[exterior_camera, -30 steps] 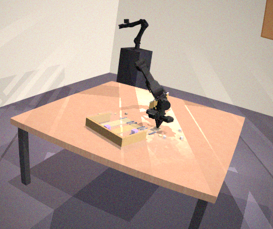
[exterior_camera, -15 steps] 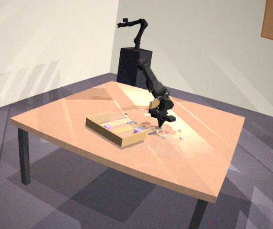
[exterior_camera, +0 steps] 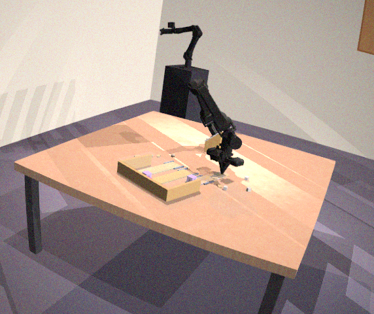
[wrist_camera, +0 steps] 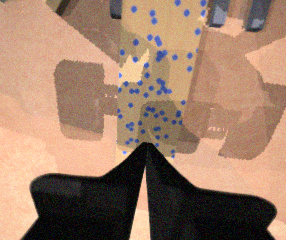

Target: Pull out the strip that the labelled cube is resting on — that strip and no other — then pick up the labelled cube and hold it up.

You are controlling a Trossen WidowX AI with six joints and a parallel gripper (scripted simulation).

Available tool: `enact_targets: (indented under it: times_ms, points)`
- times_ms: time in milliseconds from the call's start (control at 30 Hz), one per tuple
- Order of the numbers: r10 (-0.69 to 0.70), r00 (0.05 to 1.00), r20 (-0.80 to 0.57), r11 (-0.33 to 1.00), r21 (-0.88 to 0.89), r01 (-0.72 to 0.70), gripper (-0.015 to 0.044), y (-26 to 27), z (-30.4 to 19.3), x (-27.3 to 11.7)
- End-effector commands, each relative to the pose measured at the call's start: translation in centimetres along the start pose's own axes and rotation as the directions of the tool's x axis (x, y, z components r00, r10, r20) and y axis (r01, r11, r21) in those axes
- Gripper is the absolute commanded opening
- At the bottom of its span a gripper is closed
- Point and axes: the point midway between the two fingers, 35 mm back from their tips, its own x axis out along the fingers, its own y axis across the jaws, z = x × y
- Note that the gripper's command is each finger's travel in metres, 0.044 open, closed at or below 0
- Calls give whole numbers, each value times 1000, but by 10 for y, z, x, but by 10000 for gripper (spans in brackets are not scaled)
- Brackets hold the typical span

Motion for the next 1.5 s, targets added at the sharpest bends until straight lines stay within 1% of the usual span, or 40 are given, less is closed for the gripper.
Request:
enact_targets:
  times_ms: [0, 633, 667, 800, 933, 1100, 1467]
  points:
    - [-5, 1000, -20, 1000, -5, 5, 0, -3, -12, 3]
    - [-5, 1000, -21, 1000, -6, 5, 0, -3, -37, 3]
    - [3, 1000, -3, 1000, -3, -3, 0, 1, -29, -3]
    - [-2, 1000, -21, 1000, -6, 2, 0, 2, -28, -41]
    - [-3, 1000, -22, 1000, -6, 2, 0, 2, -28, -43]
    - [-3, 1000, -20, 991, -130, 1, 131, 1, -5, -42]
    - [-5, 1000, -18, 991, -132, 2, 420, -4, 35, -43]
